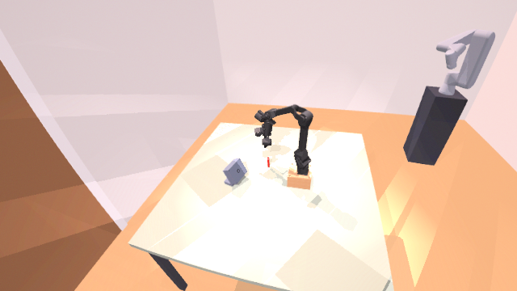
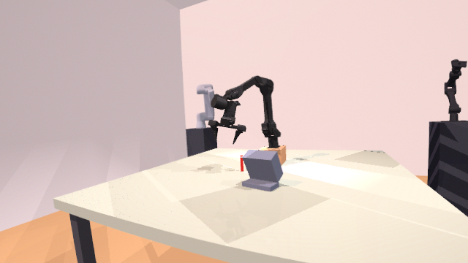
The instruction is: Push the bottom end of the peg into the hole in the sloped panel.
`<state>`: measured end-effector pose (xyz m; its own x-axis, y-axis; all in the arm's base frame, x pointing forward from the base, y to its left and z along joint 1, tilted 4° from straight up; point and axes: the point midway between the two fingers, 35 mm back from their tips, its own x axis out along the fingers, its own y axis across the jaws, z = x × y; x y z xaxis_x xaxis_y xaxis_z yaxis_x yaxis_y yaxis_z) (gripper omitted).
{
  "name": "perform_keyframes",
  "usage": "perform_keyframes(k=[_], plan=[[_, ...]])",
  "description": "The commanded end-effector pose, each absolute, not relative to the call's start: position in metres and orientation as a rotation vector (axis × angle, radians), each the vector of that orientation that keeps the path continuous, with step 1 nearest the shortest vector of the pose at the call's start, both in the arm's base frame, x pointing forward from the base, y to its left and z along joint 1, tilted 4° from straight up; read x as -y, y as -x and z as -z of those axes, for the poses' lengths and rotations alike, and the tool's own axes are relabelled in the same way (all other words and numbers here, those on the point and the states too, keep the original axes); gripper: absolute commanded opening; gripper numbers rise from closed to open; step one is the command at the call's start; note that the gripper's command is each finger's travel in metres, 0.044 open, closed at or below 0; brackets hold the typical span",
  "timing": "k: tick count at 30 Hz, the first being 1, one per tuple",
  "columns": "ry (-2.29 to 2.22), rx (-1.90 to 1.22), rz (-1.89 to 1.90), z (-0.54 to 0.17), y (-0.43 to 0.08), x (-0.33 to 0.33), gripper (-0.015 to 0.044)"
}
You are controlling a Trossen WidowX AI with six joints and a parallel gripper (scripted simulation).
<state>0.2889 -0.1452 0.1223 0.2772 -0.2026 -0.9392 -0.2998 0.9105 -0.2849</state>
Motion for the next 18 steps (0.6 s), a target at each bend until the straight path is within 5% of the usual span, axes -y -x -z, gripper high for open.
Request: perform_keyframes(k=[1, 18], plan=[[0.418, -1.367, -0.132, -0.101, -0.282, 0.125, 0.0440], [0.372, -1.512, -0.247, -0.065, -0.256, 0.082, 0.0440]])
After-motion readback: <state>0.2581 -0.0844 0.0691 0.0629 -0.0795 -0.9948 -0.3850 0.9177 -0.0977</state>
